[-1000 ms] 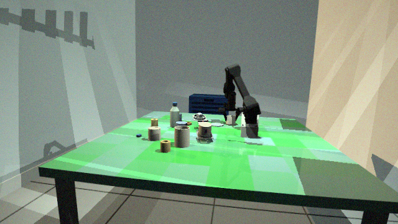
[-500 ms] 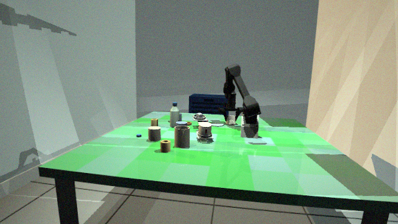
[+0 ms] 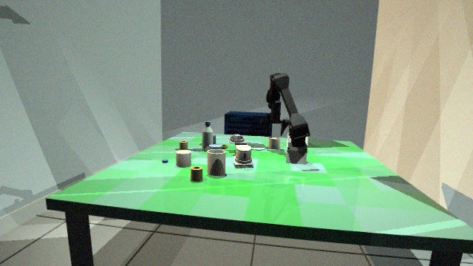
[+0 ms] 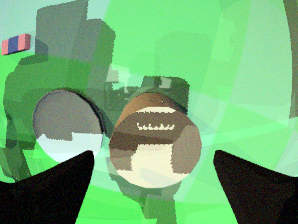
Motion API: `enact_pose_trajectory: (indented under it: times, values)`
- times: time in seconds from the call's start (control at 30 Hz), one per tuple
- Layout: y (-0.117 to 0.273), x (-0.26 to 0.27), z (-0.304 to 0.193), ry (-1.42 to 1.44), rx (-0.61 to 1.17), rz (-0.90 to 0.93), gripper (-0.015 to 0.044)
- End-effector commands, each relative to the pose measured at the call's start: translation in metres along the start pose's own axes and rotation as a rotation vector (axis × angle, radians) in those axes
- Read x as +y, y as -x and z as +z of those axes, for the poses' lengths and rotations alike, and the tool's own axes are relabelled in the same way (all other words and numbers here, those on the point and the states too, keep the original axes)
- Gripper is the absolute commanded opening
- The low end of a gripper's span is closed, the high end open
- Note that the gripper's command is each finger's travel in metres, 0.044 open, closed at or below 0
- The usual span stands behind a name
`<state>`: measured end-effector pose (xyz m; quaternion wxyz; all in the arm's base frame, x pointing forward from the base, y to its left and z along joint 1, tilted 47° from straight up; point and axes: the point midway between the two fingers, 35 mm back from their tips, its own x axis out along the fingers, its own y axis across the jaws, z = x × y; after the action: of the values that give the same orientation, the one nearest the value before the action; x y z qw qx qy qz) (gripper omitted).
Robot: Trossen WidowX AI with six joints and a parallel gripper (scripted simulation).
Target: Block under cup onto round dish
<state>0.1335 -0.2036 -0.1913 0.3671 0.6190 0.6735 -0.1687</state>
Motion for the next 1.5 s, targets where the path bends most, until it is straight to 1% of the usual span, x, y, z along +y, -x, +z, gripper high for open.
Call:
enact_pose_trajectory:
  times: [0.0, 0.1, 0.3, 0.5, 0.7, 0.9, 1.1, 1.27, 1.47]
  values:
    - [0.004, 0.007, 0.000, 0.038, -0.012, -0.011, 0.0335]
    - [0.007, 0.018, -0.001, 0.086, -0.026, -0.019, 0.0260]
    - [0.024, 0.068, -0.008, 0.199, -0.039, -0.021, 0.0260]
    - [0.040, 0.129, -0.029, 0.318, -0.036, -0.016, 0.0260]
    - [0.049, 0.189, -0.062, 0.440, -0.021, -0.006, 0.0260]
    - [0.054, 0.243, -0.106, 0.559, 0.007, 0.007, 0.0260]
    - [0.053, 0.248, -0.112, 0.573, 0.010, 0.009, 0.0260]
    - [0.039, 0.248, -0.112, 0.573, 0.011, 0.009, 0.0260]
    - [0.033, 0.249, -0.112, 0.573, 0.011, 0.010, 0.0260]
